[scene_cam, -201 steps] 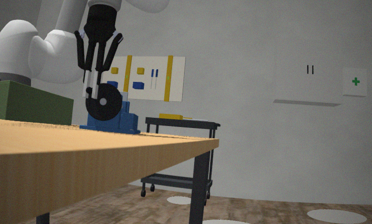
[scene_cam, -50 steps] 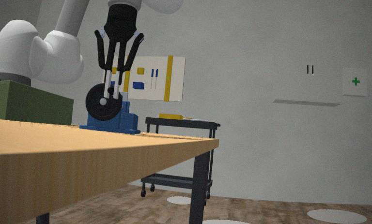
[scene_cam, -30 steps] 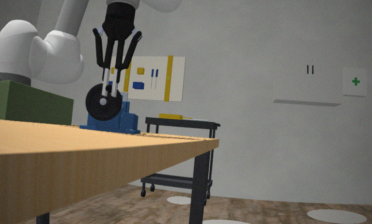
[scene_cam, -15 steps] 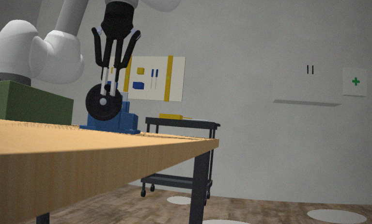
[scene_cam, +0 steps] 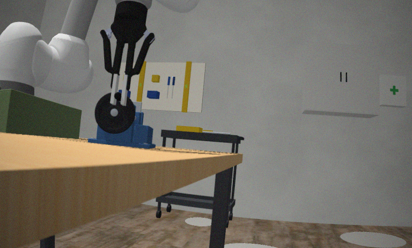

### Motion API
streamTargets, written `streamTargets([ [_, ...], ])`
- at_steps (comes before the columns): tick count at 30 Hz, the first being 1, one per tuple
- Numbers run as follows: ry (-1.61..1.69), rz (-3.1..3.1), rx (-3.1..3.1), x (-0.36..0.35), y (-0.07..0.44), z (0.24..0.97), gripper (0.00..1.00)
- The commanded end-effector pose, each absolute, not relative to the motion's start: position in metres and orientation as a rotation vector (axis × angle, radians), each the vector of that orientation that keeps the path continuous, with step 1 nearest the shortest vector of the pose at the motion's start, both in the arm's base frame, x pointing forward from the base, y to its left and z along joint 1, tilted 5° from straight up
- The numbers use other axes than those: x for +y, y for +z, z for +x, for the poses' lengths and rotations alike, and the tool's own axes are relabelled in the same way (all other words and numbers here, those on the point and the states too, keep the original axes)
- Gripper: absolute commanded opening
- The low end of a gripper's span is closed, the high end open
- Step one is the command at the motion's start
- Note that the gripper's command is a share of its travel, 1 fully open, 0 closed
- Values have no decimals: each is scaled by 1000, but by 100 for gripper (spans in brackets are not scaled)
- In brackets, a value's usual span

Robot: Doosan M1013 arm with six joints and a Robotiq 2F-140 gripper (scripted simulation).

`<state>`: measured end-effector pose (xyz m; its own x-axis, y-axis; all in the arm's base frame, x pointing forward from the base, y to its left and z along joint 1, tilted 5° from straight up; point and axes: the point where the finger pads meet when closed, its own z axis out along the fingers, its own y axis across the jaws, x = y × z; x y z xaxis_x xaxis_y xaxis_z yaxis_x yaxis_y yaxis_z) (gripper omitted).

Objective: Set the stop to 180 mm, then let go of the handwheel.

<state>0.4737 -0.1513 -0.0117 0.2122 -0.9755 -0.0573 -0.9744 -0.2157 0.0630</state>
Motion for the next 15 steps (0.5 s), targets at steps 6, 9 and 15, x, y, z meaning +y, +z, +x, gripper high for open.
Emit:
streamTargets([
  [6,-133,2435,-1958,-152,-11,472,4],
  [9,-133,2435,-1958,-152,-11,472,4],
  [15,-133,2435,-1958,-152,-11,471,4],
])
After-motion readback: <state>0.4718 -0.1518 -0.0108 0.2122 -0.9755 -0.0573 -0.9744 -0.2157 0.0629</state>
